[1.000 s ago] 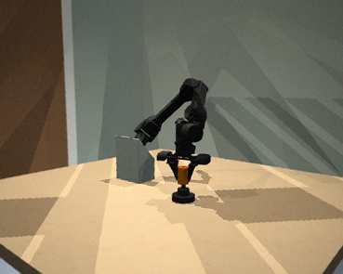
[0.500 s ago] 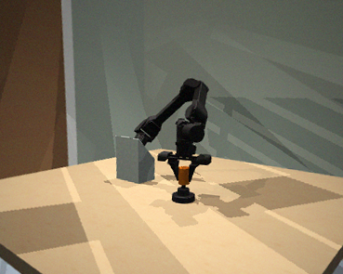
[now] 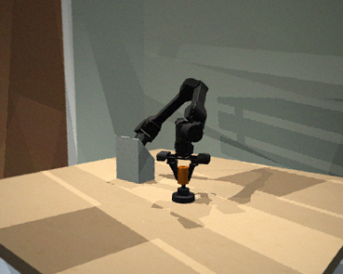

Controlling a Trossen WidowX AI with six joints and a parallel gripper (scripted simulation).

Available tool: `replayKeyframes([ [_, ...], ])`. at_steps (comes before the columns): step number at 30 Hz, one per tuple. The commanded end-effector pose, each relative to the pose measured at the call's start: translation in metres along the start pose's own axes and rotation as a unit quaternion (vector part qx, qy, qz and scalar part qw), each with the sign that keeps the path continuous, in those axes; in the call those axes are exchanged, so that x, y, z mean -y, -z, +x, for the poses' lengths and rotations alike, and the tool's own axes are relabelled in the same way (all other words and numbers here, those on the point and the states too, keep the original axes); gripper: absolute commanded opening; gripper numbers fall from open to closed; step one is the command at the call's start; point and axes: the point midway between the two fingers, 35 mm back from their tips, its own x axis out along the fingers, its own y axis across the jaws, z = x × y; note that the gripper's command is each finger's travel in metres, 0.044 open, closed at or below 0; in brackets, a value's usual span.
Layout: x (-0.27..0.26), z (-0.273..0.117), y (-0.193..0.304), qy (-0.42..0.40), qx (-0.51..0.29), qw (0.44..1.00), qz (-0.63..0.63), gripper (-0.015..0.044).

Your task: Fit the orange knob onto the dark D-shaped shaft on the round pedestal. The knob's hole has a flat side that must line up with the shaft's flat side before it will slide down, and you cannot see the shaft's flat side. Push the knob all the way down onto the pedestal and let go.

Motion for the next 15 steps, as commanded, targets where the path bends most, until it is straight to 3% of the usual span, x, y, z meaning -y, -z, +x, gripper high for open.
replayKeyframes([
  [1,-0.0012,-0.0041,0.0014,0.002,-0.003,0.999,-0.053,0.0],
  [15,0.0008,0.0005,0.0012,0.002,-0.003,0.998,-0.058,0.0],
])
